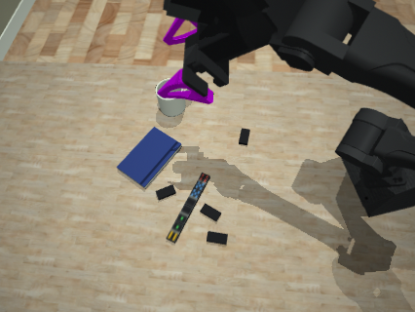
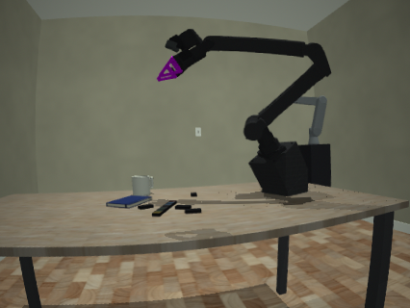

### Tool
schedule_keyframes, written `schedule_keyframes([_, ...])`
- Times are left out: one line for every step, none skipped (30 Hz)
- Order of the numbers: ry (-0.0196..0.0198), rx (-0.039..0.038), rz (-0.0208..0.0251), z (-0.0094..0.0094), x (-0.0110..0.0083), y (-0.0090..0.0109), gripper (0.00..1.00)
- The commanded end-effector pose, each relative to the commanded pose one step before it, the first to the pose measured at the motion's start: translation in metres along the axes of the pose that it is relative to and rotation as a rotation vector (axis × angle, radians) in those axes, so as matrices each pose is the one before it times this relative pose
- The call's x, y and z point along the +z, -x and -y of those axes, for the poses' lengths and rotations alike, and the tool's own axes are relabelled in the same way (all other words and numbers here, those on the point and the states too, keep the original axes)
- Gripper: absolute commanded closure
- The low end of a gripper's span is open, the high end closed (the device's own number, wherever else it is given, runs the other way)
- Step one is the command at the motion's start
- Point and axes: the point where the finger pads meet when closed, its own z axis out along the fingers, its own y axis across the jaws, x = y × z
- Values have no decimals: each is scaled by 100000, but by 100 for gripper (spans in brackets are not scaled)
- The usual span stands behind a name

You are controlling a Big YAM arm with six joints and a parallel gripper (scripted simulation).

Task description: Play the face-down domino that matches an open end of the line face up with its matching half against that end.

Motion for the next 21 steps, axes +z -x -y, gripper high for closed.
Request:
schedule_keyframes([-1056,-1589,123,720,-13,741,0])
schedule_keyframes([0,0,0,0,0,0,0])
schedule_keyframes([995,1223,318,-562,-818,-1296,0])
schedule_keyframes([-77,-134,72,199,-770,-804,0])
schedule_keyframes([-77,-134,72,198,-770,-804,0])
schedule_keyframes([-77,-134,72,198,-771,-804,0])
schedule_keyframes([-77,-134,72,197,-771,-804,0])
schedule_keyframes([-77,-134,72,197,-771,-803,0])
schedule_keyframes([-77,-134,72,196,-772,-803,0])
schedule_keyframes([-77,-134,72,196,-772,-803,0])
schedule_keyframes([-77,-134,72,195,-773,-802,0])
schedule_keyframes([-77,-134,72,195,-773,-802,0])
schedule_keyframes([0,0,0,0,0,0,0])
schedule_keyframes([0,0,0,0,0,0,0])
schedule_keyframes([0,0,0,0,0,0,0])
schedule_keyframes([0,0,0,0,0,0,0])
schedule_keyframes([0,0,0,0,0,0,0])
schedule_keyframes([0,0,0,0,0,0,0])
schedule_keyframes([0,0,0,0,0,0,0])
schedule_keyframes([-9291,3886,-1833,-614,2088,-305,0])
schedule_keyframes([916,-134,-4829,-68,354,-531,0])
